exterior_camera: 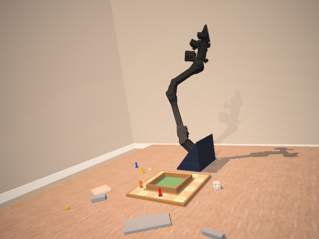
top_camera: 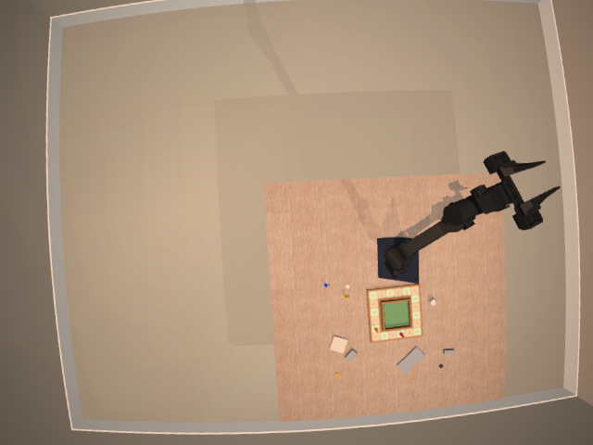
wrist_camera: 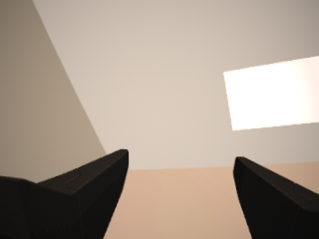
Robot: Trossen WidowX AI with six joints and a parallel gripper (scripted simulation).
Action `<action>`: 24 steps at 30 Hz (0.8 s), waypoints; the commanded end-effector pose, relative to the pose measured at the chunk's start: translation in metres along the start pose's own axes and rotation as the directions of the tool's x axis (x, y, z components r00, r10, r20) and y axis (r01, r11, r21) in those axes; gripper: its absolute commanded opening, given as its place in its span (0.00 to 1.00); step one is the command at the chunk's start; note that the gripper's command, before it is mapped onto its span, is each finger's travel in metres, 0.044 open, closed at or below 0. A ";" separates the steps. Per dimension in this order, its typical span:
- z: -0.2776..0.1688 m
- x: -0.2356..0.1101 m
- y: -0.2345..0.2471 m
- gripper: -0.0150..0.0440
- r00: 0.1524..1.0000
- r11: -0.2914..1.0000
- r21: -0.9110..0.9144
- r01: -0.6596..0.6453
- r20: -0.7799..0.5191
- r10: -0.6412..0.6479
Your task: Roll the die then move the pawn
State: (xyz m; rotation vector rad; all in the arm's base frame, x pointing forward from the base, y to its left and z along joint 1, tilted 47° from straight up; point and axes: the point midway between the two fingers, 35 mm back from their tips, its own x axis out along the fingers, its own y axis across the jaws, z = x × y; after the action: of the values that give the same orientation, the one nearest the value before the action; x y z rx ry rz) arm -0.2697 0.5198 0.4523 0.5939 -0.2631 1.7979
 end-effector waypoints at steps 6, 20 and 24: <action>-0.084 -0.007 -0.080 0.72 0.965 0.990 -0.057 0.130 -0.224 -0.140; -0.220 -0.090 -0.267 0.72 0.650 0.877 -0.294 0.379 -0.590 -0.479; -0.247 -0.133 -0.319 0.72 0.505 0.822 -0.366 0.436 -0.657 -0.560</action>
State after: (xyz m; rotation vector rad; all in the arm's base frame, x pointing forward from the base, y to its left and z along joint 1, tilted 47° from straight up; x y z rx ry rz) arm -0.0439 0.6302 0.1758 -0.1395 0.2425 1.3649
